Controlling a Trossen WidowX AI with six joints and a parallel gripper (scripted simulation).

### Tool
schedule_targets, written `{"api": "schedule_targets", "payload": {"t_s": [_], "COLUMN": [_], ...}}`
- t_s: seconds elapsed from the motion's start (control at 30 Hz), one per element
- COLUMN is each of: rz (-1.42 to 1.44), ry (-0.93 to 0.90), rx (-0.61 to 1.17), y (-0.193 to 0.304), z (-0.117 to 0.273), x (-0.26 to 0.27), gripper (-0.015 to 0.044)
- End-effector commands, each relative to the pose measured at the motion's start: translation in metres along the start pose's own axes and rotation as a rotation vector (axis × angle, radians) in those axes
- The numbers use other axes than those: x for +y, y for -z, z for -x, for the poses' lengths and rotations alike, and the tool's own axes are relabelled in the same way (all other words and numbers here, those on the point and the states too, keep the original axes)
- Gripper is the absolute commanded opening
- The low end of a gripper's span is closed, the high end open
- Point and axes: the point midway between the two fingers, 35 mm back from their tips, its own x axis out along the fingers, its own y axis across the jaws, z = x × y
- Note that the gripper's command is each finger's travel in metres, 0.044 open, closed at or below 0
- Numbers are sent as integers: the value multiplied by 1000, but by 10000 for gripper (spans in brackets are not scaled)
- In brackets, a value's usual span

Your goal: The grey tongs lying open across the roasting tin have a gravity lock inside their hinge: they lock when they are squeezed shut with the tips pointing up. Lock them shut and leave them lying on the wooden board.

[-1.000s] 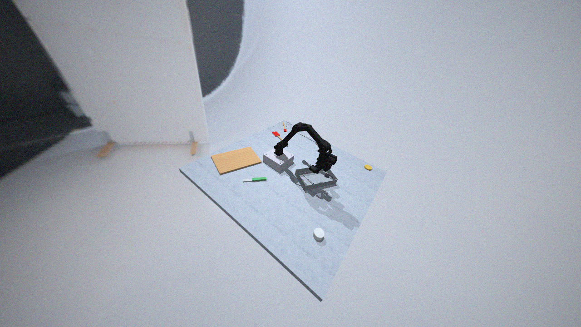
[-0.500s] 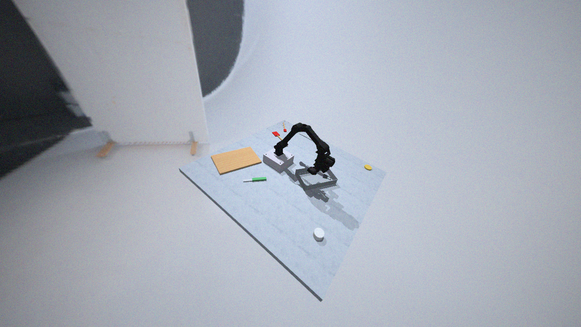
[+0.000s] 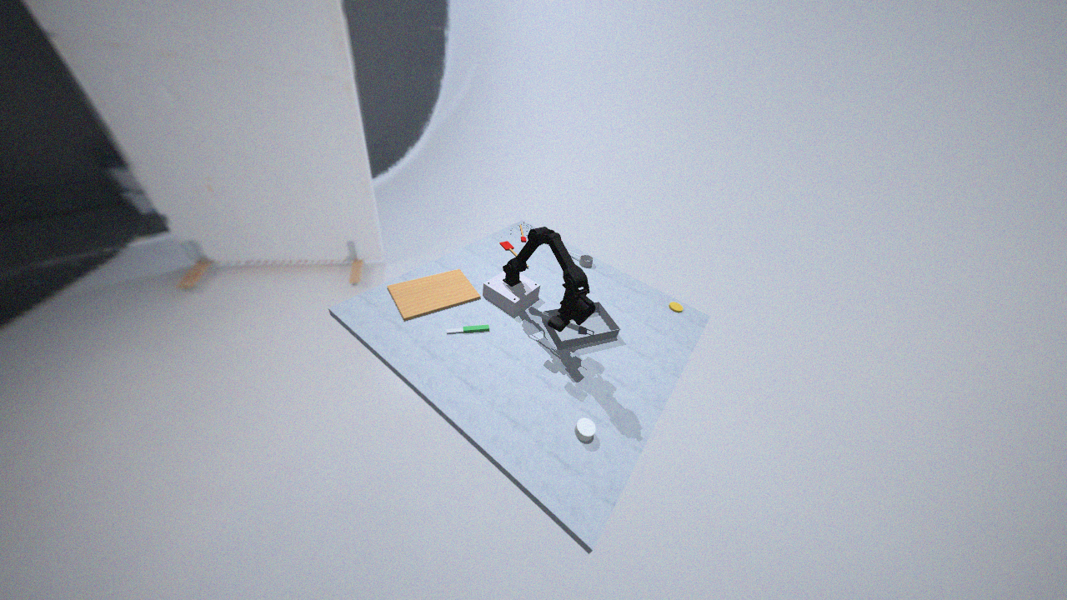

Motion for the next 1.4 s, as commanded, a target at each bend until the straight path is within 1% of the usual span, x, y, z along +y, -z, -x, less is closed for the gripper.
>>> {"api": "schedule_targets", "payload": {"t_s": [0.0,0.37,0.73,1.37], "rz": [52,169,313,561], "ry": [6,12,16,16], "rx": [1,7,13,27], "y": [13,53,103,210], "z": [1,2,3,5], "x": [-27,-88,-141,-208], "gripper": [-150,-150,-150,-150]}}
